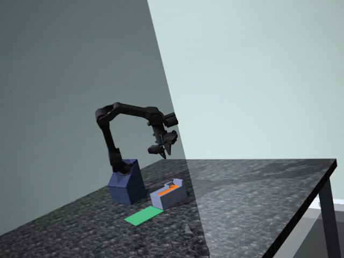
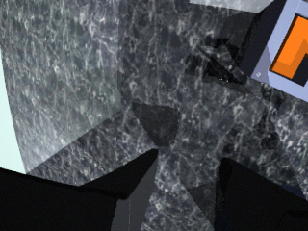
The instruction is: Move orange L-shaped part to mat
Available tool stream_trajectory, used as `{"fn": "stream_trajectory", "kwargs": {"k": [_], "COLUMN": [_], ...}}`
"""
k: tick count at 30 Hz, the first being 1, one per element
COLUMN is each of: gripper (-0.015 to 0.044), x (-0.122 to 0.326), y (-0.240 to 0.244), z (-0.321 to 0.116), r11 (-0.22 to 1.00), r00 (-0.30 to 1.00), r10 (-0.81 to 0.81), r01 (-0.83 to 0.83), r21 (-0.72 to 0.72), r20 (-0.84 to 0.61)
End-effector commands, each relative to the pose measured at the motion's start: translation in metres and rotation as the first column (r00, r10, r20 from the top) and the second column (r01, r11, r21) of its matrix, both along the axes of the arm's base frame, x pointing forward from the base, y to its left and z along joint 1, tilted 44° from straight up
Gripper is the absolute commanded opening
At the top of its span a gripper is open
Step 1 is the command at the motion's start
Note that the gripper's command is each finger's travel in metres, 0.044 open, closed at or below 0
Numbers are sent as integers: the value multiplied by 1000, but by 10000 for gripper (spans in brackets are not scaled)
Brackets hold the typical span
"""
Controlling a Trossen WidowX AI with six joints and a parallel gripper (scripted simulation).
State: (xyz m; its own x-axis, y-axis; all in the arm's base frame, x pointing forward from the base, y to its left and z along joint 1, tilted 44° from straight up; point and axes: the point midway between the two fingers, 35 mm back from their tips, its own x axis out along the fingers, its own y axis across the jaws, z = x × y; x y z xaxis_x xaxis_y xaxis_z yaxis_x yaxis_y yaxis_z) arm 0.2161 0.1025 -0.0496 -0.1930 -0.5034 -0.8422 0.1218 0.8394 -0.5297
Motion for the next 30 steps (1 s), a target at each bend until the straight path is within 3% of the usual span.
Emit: {"fn": "stream_trajectory", "kwargs": {"k": [1, 4, 10, 17, 30], "gripper": [180, 180, 180, 180, 180], "x": [43, 68, 70, 63, 62], "y": [-45, -78, -83, -130, -140], "z": [2, 7, 5, -44, -55], "r11": [988, 965, 963, 963, 963], "r00": [990, 974, 973, 973, 973], "r10": [-60, -82, -84, -83, -83], "r01": [77, 131, 135, 135, 135], "r21": [-133, -225, -232, -235, -235], "r20": [128, 211, 217, 217, 217]}}
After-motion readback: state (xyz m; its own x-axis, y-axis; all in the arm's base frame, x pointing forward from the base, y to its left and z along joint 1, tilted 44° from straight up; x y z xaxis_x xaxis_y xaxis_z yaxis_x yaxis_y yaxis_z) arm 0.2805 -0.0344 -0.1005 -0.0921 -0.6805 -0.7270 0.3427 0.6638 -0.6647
